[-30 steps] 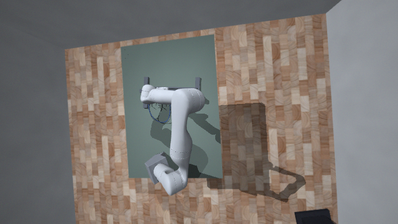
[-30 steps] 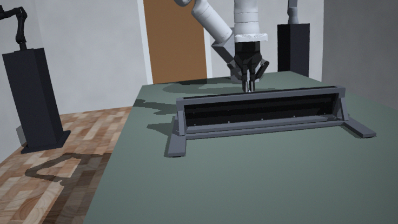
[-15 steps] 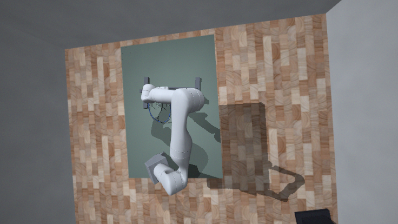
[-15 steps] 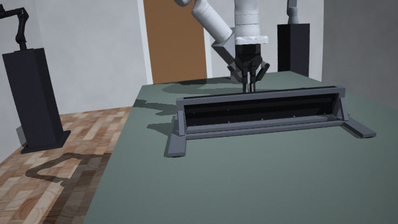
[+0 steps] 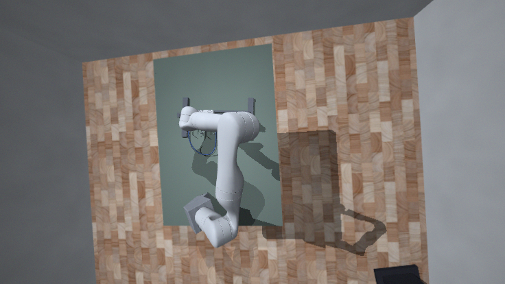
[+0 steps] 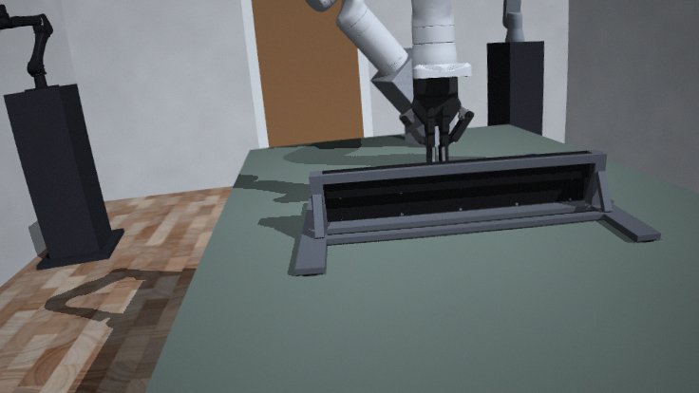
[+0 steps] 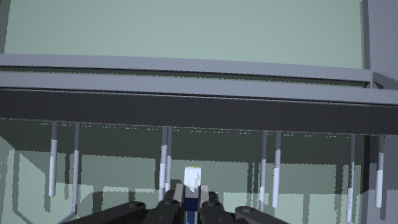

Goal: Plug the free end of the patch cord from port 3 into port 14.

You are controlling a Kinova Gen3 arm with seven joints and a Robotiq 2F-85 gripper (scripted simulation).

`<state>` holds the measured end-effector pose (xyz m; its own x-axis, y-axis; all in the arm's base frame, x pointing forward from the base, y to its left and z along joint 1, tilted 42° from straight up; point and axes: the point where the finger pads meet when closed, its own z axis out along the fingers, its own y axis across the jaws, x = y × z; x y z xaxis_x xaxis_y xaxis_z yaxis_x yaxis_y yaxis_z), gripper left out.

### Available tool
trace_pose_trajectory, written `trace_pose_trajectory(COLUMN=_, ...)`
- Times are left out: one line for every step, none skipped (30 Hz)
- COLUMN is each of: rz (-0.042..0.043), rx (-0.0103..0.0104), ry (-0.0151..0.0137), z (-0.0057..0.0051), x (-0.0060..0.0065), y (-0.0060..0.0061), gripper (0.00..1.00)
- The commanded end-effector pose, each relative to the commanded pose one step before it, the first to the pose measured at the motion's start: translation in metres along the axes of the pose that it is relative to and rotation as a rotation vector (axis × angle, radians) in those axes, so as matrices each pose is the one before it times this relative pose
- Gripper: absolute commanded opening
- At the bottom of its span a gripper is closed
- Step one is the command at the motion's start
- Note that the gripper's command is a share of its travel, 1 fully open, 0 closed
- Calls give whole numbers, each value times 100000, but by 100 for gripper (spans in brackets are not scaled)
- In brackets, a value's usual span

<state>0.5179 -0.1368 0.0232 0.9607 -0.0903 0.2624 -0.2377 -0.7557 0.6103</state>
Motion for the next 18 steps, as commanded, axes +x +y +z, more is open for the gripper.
trace_pose_trajectory(rz=14, rx=117, ry=199, z=-97, x=142, y=-53, gripper=0)
trace_pose_trajectory(rz=1, rx=-1, ry=4, z=0, x=59, y=0, gripper=0)
trace_pose_trajectory(rz=1, rx=-1, ry=4, z=0, x=76, y=0, gripper=0)
trace_pose_trajectory(rz=1, rx=-2, ry=5, z=0, x=93, y=0, gripper=0)
trace_pose_trajectory(rz=1, rx=-1, ry=5, z=0, x=108, y=0, gripper=0)
trace_pose_trajectory(rz=0, rx=-1, ry=1, z=0, x=121, y=-1, gripper=0)
trace_pose_trajectory(rz=0, rx=0, ry=0, z=0, x=133, y=0, gripper=0)
trace_pose_trajectory(rz=0, rx=1, ry=-1, z=0, x=143, y=0, gripper=0)
trace_pose_trajectory(rz=0, rx=0, ry=0, z=0, x=153, y=0, gripper=0)
trace_pose_trajectory(rz=0, rx=0, ry=0, z=0, x=159, y=0, gripper=0)
trace_pose_trajectory(rz=0, rx=1, ry=-1, z=0, x=161, y=0, gripper=0)
trace_pose_trajectory(rz=0, rx=-1, ry=1, z=0, x=163, y=-1, gripper=0)
trace_pose_trajectory(rz=0, rx=0, ry=0, z=0, x=160, y=0, gripper=0)
trace_pose_trajectory(rz=0, rx=0, ry=0, z=0, x=0, y=0, gripper=0)
trace_pose_trajectory(rz=0, rx=0, ry=0, z=0, x=0, y=0, gripper=0)
trace_pose_trajectory(rz=0, rx=0, ry=0, z=0, x=154, y=0, gripper=0)
trace_pose_trajectory(rz=0, rx=-1, ry=1, z=0, x=147, y=-1, gripper=0)
trace_pose_trajectory(rz=0, rx=0, ry=0, z=0, x=136, y=0, gripper=0)
